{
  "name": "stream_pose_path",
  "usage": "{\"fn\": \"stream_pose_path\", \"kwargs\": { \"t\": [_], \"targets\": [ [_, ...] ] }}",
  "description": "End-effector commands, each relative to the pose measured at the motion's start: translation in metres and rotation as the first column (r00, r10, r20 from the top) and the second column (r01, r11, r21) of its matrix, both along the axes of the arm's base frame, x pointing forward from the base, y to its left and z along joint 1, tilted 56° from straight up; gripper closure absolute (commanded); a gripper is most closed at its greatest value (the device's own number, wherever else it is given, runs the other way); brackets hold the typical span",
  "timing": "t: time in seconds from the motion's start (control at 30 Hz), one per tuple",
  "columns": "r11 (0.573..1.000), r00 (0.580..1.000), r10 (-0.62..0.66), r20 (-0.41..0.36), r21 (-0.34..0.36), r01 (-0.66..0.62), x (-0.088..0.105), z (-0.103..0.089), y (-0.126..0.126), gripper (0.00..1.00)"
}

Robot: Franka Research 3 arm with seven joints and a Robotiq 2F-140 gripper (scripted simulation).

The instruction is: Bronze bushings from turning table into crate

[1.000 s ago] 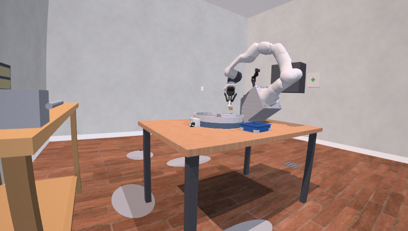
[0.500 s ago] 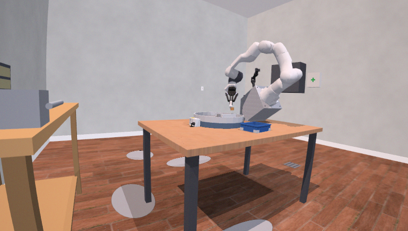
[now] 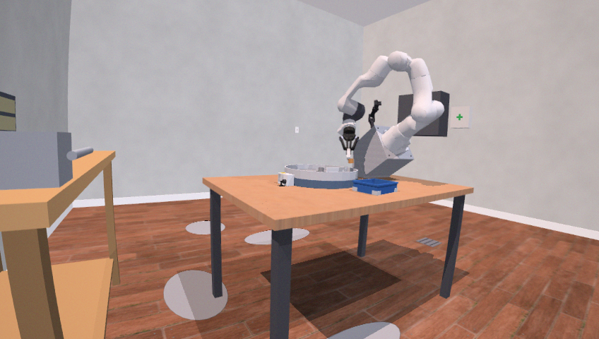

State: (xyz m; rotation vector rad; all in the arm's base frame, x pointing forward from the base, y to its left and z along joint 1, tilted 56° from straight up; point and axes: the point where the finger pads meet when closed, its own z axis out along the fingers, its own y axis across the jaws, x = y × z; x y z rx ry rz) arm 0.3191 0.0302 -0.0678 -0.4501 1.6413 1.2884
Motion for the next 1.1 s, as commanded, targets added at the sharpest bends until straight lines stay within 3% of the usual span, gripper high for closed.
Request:
{"fn": "stream_pose_path", "kwargs": {
  "t": [0.0,0.03,0.37,0.53,0.6,0.83,1.07],
  "targets": [
    [0.999,1.0,-0.016,0.009,-0.032,0.016,0.004,0.015,0.009,1.0],
    [0.999,1.0,-0.016,0.009,-0.032,0.016,0.004,0.015,0.009,1.0],
    [0.999,1.0,-0.016,0.01,-0.032,0.016,0.008,0.116,0.076,1.0],
    [0.999,1.0,-0.016,0.009,-0.032,0.016,0.01,0.158,0.104,1.0],
    [0.999,1.0,-0.016,0.009,-0.032,0.016,0.01,0.158,0.104,1.0],
    [0.999,1.0,-0.016,0.01,-0.032,0.016,0.011,0.197,0.13,1.0],
    [0.999,1.0,-0.016,0.009,-0.032,0.016,0.012,0.217,0.143,1.0]
  ]
}}
